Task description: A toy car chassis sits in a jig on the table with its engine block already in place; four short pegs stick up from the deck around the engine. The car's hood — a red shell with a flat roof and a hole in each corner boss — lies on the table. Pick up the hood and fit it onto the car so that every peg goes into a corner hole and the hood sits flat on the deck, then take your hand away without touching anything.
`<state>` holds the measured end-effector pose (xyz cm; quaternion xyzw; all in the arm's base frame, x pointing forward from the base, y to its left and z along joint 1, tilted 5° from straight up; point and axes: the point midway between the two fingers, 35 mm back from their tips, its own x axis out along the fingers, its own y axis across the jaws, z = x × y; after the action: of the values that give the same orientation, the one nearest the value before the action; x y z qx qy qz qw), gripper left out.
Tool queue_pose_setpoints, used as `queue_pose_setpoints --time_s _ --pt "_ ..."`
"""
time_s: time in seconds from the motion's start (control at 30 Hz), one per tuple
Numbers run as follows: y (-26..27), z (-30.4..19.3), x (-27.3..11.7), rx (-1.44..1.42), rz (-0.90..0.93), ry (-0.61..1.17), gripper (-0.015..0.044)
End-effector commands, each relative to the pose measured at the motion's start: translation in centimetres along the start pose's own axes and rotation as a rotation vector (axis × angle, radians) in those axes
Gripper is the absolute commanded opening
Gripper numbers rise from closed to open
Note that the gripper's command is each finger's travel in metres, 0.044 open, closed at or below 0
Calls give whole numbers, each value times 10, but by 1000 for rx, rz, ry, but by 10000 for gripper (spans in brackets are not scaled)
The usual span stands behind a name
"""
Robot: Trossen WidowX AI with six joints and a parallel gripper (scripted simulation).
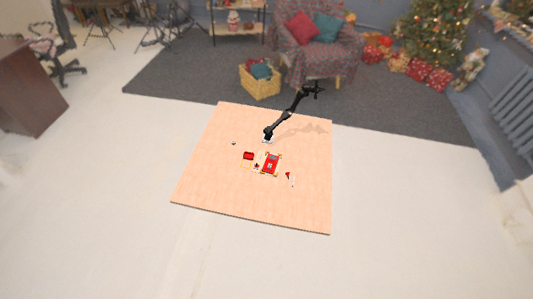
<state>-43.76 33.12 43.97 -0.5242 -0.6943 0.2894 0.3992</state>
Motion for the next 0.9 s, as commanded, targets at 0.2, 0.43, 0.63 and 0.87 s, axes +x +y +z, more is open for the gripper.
queue_pose_setpoints --time_s 0.2,0.43,0.63,0.87 --pt "-35 -38 -10 39 -97 8 184" --pt "-74 -109 -25 247 -228 83 368" --pt "-99 -170 -43 414 -348 142 440" --pt "-118 -257 -73 618 -486 249 440"
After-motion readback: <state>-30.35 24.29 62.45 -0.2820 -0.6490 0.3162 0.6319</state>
